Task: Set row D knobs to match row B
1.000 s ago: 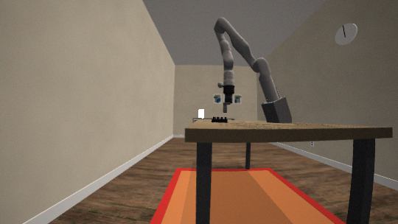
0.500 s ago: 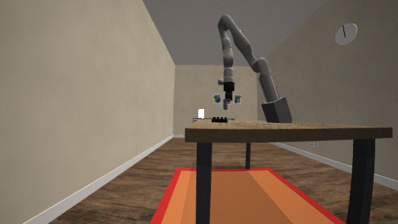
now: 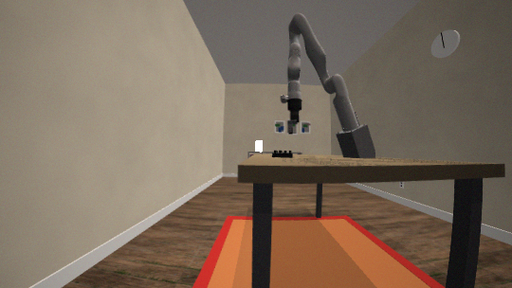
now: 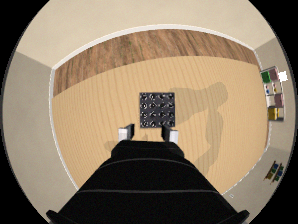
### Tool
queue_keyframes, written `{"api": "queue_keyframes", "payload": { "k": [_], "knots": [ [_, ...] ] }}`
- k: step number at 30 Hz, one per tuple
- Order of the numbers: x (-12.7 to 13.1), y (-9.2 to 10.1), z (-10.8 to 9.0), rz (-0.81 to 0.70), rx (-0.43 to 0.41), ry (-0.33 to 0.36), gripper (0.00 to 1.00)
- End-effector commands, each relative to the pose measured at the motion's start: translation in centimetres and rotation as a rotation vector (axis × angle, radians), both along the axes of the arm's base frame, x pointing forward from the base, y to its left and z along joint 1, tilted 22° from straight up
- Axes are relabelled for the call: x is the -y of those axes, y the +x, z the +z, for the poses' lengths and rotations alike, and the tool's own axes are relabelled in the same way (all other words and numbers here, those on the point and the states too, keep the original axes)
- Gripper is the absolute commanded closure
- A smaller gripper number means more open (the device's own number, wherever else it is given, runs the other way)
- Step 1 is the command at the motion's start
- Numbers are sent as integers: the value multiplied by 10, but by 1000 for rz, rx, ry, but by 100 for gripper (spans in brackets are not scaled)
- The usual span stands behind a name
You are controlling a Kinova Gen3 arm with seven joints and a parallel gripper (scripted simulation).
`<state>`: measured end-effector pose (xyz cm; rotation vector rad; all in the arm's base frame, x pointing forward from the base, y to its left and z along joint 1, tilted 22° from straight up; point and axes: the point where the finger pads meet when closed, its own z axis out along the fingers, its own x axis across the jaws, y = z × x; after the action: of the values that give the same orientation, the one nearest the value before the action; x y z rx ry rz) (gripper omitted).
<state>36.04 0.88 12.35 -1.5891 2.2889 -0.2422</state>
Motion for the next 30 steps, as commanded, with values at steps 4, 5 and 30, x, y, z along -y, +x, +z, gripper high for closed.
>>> {"api": "queue_keyframes", "payload": {
  "k": [4,5,30],
  "knots": [
    [-8,-2,24,19,12,-10,0],
    [-8,-3,27,19,12,-10,0],
    [-7,-16,50,16,7,-7,0]
  ]
}}
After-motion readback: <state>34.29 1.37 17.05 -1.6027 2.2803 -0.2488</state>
